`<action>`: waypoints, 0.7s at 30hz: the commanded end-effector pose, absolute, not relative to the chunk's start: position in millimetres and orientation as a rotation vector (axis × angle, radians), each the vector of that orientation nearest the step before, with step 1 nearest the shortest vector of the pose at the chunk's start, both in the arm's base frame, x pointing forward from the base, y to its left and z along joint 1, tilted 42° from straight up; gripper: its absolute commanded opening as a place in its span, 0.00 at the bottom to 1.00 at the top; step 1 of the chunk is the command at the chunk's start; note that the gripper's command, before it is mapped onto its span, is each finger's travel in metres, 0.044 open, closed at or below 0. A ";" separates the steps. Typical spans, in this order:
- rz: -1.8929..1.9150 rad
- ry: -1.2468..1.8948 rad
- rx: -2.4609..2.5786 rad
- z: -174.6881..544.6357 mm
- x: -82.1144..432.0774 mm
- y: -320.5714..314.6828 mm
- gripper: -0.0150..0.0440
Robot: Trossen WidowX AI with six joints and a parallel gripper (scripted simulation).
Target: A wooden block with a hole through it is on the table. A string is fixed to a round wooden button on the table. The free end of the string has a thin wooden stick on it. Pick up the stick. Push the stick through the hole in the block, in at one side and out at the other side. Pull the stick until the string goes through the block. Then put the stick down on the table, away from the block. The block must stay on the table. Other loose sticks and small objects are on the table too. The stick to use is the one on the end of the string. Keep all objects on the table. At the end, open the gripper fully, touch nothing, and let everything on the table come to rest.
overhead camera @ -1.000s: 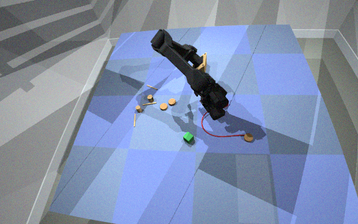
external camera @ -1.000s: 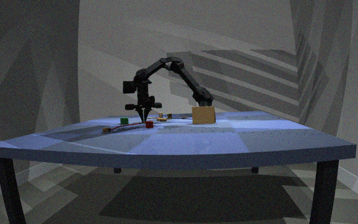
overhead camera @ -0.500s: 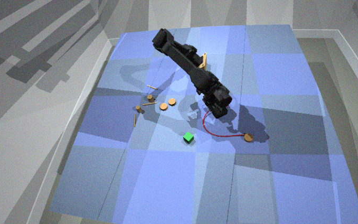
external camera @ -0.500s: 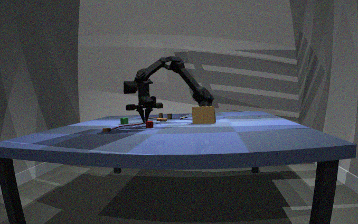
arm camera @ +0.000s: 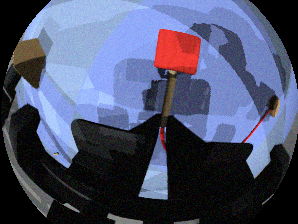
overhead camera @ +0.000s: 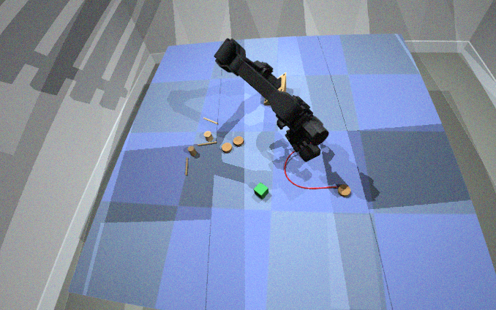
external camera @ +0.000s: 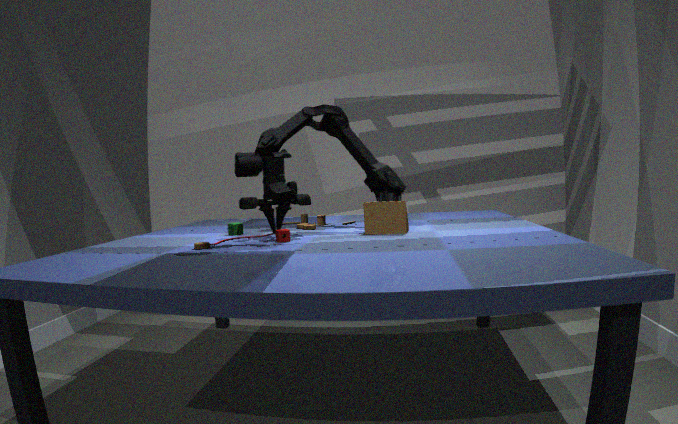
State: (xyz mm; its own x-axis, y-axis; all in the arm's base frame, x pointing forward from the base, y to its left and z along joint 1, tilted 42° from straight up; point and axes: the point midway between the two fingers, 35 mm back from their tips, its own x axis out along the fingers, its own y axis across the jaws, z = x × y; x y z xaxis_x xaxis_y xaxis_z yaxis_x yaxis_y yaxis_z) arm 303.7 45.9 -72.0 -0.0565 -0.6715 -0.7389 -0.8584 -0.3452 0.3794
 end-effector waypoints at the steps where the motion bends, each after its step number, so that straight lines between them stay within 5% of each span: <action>1: 1.355 1.662 -1.998 -75.7 300.7 49.9 0.25; 21: 1.356 1.660 -1.997 -89.3 287.4 66.9 0.25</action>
